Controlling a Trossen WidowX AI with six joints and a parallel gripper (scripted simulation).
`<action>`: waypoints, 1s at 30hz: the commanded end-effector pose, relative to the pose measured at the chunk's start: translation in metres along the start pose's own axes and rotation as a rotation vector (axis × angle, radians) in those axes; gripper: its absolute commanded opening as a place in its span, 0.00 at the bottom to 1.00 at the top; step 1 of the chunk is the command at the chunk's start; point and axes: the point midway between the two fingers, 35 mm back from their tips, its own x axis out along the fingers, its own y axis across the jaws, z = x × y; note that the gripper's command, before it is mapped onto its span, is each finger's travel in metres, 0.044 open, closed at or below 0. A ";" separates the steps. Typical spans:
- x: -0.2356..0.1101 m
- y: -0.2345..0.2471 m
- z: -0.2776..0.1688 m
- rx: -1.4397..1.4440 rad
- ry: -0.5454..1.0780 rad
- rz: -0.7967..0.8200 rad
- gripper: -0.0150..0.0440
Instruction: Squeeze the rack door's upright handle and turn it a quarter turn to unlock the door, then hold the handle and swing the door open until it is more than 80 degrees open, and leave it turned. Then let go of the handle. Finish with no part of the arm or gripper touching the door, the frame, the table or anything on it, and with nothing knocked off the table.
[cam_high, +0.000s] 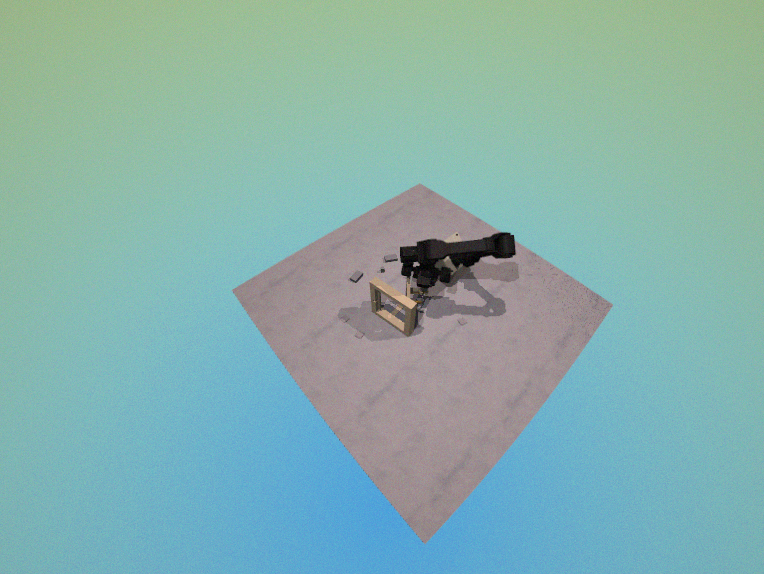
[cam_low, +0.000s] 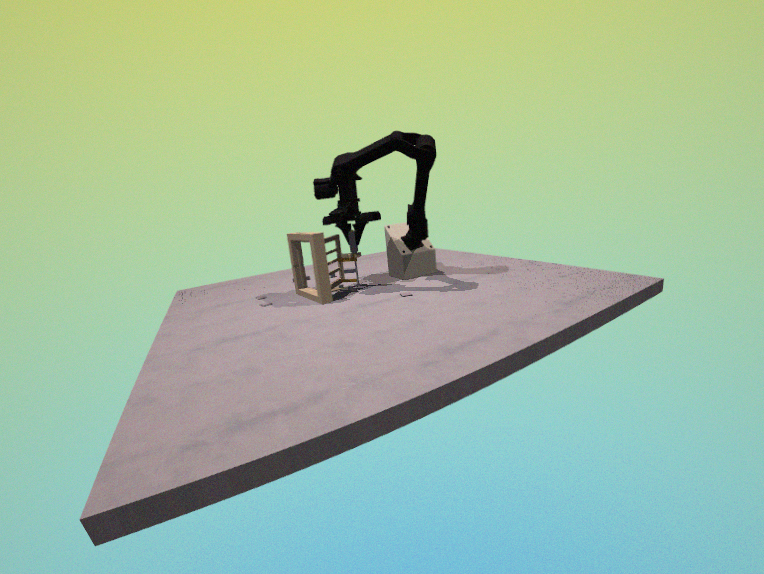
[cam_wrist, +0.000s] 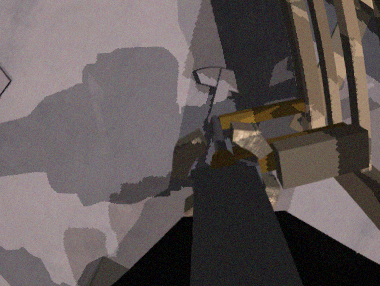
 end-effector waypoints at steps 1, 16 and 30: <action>0.000 0.010 0.003 0.086 -0.004 0.001 0.27; 0.000 0.036 0.017 0.318 -0.004 0.003 0.27; 0.000 0.055 0.034 0.523 -0.005 0.004 0.27</action>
